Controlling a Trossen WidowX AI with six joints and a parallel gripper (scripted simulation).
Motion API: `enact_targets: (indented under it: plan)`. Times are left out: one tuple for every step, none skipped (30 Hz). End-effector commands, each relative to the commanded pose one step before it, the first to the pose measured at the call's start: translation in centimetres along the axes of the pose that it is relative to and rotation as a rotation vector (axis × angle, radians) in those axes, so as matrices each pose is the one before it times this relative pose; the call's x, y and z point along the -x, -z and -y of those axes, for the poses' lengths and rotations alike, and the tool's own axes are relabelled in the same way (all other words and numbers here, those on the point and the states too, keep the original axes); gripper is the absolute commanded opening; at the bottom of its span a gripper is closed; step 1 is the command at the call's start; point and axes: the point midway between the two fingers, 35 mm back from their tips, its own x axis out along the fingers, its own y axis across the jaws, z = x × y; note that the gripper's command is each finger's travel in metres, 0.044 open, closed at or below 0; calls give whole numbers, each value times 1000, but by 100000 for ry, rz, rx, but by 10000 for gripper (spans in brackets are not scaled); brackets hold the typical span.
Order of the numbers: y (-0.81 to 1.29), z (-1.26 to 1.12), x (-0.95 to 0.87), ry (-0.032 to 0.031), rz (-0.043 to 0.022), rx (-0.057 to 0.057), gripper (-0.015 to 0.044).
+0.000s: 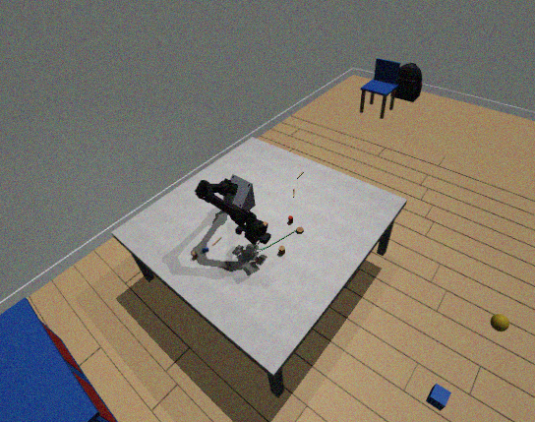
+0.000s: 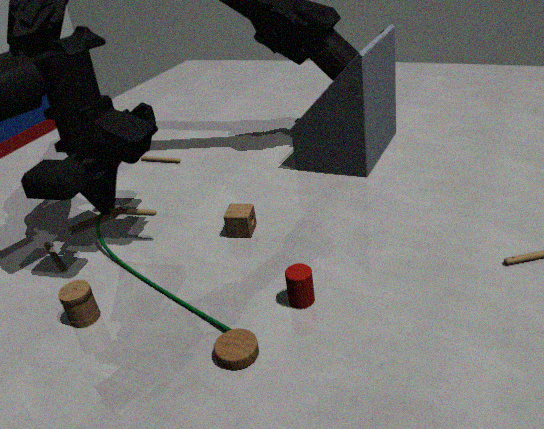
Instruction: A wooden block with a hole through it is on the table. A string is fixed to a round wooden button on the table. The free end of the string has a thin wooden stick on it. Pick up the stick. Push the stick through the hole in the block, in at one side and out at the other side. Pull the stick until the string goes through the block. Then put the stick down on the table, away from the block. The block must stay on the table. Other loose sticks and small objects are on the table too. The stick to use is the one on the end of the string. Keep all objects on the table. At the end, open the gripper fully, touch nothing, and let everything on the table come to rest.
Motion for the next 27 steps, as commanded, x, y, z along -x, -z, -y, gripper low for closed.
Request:
enact_targets:
  plan:
    - [-327, -462, -493, -397, 398, 643, 0]
    - [-48, -84, -83, -4, 3, 4, 0]
    - [-49, -84, -83, -4, 2, 4, 0]
    - [-49, -85, -82, -4, 2, 4, 0]
    - [-49, -85, -82, -4, 2, 4, 0]
    - [-50, -85, -82, -4, 1, 4, 0]
    - [-50, -86, -82, -4, 1, 4, 0]
    - [-50, -86, -81, -4, 1, 4, 0]
    - [-50, -87, -81, -4, 1, 4, 0]
    - [-51, -87, -81, -4, 0, 4, 0]
    - [-51, -87, -80, -4, 0, 4, 0]
    - [-51, -88, -80, -4, 0, 4, 0]
    - [-52, -88, -80, -4, 0, 4, 0]
    - [-52, -89, -80, -4, -1, 4, 0]
    - [-52, -89, -79, -4, -1, 4, 0]
    - [-53, -90, -79, -4, -1, 5, 0]
    - [-53, -90, -79, -4, -1, 5, 0]
    - [-53, -90, -78, -5, -2, 5, 0]
    - [-53, -91, -78, -5, -2, 5, 0]
    - [-54, -91, -78, -5, -2, 5, 0]
    - [-54, -91, -77, -5, -2, 5, 0]
    - [-54, -92, -77, -5, -3, 5, 0]
    - [-55, -92, -77, -5, -3, 5, 0]
    - [-55, -93, -77, -5, -3, 5, 0]
    - [-55, -93, -76, -5, -3, 5, 0]
    - [-56, -93, -76, -5, -4, 5, 0]
    - [-56, -94, -76, -5, -4, 5, 0]
